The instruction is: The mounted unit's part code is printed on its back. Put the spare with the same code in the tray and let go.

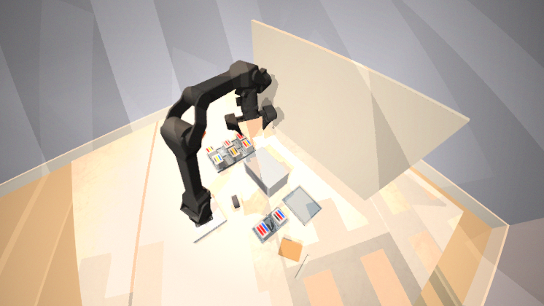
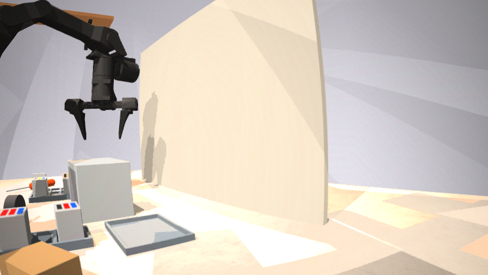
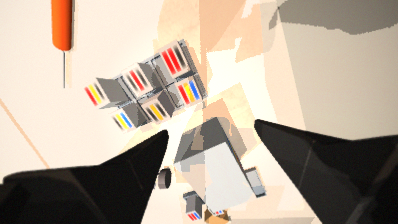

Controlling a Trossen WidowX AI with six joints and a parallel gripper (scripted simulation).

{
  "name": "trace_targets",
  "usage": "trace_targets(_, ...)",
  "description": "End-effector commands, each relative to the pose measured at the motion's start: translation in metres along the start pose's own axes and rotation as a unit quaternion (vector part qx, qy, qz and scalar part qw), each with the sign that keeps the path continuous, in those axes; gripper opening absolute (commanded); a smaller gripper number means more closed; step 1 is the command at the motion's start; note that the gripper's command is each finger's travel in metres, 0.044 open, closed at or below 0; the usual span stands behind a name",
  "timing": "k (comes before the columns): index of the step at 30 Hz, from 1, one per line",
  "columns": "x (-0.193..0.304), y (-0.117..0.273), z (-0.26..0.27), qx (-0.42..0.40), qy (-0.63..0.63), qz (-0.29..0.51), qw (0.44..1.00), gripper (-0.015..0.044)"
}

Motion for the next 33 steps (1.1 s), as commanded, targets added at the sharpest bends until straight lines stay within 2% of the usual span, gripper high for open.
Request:
trace_targets(1,-0.015,-0.006,0.028,0.003,0.139,0.0,0.99,0.044)
trace_targets(7,-0.015,-0.006,0.028,0.003,0.139,0.0,0.99,0.044)
trace_targets(12,-0.021,-0.036,0.027,0.003,0.139,-0.001,0.99,0.0309)
trace_targets(13,-0.022,-0.043,0.027,0.003,0.139,-0.001,0.99,0.03)
trace_targets(33,-0.024,-0.063,0.026,0.003,0.139,-0.001,0.99,0.03)
Point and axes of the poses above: the point midway between the two fingers, 35 mm back from their tips, its own y axis back along the fingers, its own z axis across the jaws, x = y × z, the point moved 3 cm from there along y, back along the fingers, and after that the axes turned 5 degrees about -y, right-handed, at the moved point
